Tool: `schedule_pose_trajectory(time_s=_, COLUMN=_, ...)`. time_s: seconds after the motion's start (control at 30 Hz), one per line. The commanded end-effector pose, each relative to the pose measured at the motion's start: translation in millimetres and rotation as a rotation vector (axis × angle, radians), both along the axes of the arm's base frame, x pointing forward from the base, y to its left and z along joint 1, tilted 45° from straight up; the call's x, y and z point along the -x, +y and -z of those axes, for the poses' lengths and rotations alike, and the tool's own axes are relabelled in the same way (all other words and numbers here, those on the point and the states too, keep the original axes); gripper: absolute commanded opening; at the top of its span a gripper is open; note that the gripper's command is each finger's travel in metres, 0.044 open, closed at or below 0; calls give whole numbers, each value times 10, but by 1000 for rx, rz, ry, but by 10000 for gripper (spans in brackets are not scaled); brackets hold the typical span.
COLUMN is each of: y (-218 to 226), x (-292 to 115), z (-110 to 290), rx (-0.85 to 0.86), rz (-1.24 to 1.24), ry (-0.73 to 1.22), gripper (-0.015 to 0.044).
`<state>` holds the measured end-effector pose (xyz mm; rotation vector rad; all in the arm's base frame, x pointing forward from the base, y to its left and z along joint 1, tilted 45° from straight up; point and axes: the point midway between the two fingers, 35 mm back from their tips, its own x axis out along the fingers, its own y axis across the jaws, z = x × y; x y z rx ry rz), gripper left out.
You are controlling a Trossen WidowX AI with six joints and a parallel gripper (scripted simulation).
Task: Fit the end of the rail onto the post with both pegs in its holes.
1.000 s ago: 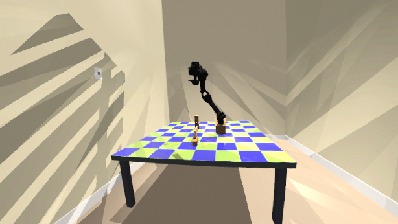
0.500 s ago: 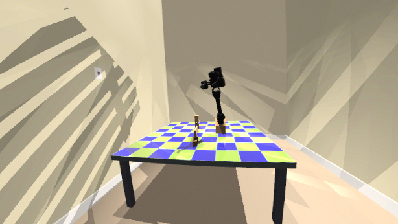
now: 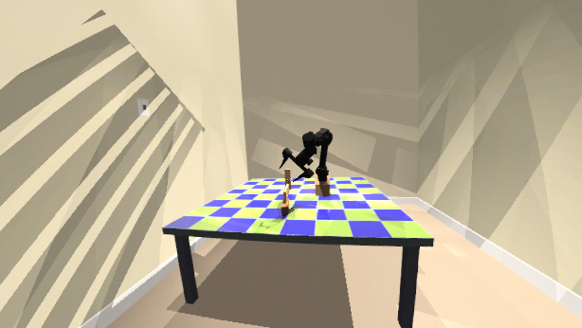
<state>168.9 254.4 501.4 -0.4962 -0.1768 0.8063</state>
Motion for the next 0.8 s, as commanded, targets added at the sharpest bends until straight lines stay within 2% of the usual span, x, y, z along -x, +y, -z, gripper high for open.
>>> schedule_pose_trajectory(time_s=0.0, y=131, x=-431, z=569, rx=256, rz=23, ry=-12, gripper=440)
schedule_pose_trajectory(time_s=0.2, y=25, x=-1069, z=1469, rx=591, rz=4, ry=39, gripper=440)
schedule_pose_trajectory(time_s=0.4, y=-386, x=-1548, z=2369, rx=834, rz=-78, ry=162, gripper=440)
schedule_pose_trajectory(time_s=0.6, y=-1009, x=-1783, z=3234, rx=956, rz=-211, ry=330, gripper=440)
schedule_pose_trajectory(time_s=0.77, y=-1584, x=-1750, z=3867, rx=939, rz=-337, ry=469, gripper=440)
